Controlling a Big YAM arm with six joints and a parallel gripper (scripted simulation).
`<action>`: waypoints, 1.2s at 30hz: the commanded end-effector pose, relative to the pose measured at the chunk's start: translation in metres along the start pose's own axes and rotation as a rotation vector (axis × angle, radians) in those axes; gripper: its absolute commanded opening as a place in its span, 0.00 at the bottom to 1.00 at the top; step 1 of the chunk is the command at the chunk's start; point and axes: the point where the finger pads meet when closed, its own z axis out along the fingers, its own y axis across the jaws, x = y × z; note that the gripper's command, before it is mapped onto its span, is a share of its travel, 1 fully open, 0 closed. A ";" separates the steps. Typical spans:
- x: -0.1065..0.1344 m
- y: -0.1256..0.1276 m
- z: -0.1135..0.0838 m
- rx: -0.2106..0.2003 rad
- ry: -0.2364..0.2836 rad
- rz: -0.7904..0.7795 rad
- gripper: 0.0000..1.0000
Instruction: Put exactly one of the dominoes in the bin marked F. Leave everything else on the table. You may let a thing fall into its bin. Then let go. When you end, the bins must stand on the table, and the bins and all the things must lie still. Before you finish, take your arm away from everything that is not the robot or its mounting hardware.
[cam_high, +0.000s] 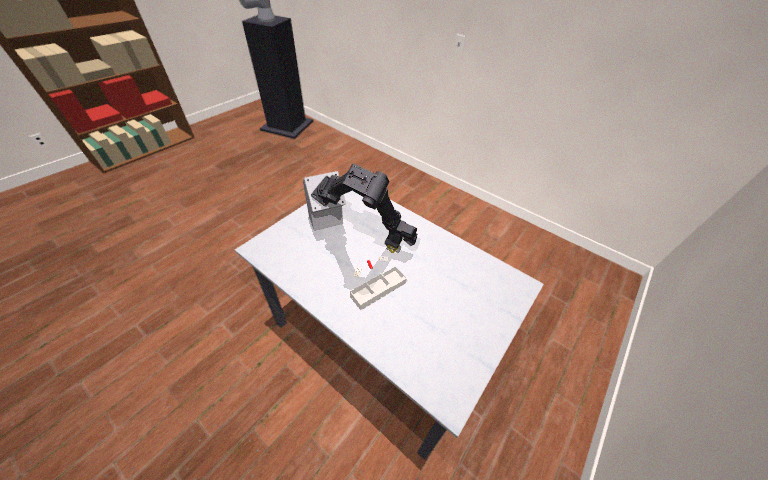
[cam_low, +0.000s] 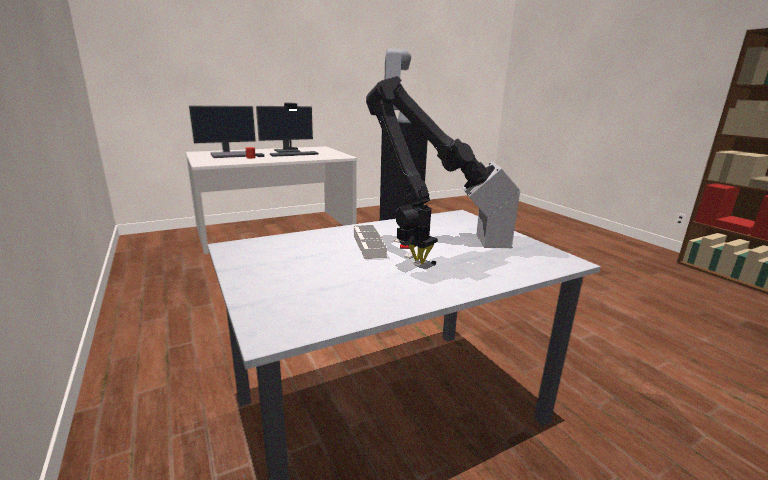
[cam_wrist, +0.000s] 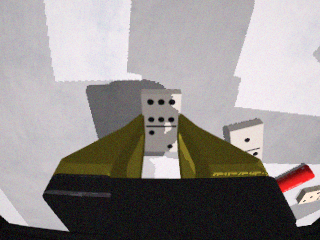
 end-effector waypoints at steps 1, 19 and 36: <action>-0.002 0.001 -0.003 -0.003 -0.011 0.000 0.21; -0.001 0.001 -0.004 -0.003 -0.011 0.000 0.21; -0.001 0.003 -0.034 -0.007 -0.017 -0.001 0.21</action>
